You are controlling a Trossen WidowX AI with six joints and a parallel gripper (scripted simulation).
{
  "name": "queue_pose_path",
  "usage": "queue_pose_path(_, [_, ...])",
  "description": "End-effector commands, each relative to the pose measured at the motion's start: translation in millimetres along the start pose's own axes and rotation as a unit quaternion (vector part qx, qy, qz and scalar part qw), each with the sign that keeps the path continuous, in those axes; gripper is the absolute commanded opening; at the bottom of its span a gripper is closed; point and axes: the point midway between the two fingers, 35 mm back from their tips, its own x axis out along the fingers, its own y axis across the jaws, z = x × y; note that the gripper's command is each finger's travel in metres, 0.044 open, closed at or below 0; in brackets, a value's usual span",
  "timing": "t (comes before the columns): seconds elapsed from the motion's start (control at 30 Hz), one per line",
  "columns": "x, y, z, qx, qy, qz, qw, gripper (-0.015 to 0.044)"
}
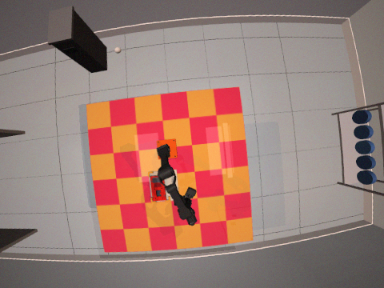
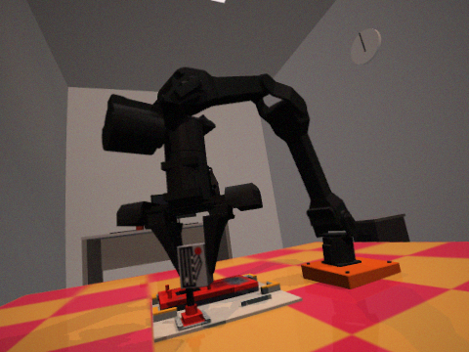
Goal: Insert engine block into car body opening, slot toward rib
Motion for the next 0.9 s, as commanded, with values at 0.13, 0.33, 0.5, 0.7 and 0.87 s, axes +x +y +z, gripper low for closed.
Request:
queue_pose_path(0.13, [-25,-1,3,-0.001,-0.005,0.002,1.0,0.0])
queue_pose_path(0.33, [-44,-3,6,0.0,-0.01,0.001,1.0,0.0])
queue_pose_path(0.5, [-55,-4,8,0.001,-0.013,0.001,1.0,0.0])
queue_pose_path(0.7, [-28,-9,-1,0.001,-0.012,0.0,1.0,0.0])
queue_pose_path(0.87, [-30,-9,0,0.001,-0.001,0.0,1.0,0.0])
